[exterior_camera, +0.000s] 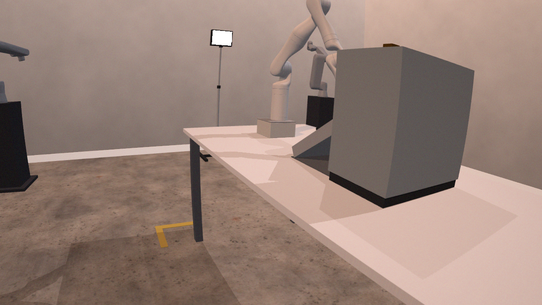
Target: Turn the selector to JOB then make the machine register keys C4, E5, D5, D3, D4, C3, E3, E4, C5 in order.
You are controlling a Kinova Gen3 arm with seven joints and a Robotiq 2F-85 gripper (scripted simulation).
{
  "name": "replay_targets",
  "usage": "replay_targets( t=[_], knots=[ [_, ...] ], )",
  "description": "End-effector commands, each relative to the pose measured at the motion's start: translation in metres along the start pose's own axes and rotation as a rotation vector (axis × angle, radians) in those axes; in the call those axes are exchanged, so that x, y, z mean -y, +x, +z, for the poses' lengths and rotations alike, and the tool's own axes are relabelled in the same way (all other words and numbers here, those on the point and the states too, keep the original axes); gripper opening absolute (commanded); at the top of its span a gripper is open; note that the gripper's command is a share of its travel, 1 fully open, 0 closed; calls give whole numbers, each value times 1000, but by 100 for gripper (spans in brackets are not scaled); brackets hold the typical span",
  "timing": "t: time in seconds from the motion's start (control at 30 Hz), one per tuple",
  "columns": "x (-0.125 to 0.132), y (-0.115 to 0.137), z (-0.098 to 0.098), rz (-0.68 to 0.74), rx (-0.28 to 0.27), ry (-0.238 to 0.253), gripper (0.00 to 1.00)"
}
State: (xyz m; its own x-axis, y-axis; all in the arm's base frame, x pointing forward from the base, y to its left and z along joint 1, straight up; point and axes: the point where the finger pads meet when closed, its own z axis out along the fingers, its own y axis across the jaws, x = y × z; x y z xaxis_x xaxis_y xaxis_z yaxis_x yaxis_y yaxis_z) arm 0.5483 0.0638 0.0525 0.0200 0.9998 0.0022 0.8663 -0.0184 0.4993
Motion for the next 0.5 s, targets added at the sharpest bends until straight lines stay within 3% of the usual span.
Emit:
replay_targets(
  t=[0.0,0.47],
  knots=[
    [-1,0,0,0,0,-2,10],
    [-1,0,2,0,0,-2,10]
  ],
)
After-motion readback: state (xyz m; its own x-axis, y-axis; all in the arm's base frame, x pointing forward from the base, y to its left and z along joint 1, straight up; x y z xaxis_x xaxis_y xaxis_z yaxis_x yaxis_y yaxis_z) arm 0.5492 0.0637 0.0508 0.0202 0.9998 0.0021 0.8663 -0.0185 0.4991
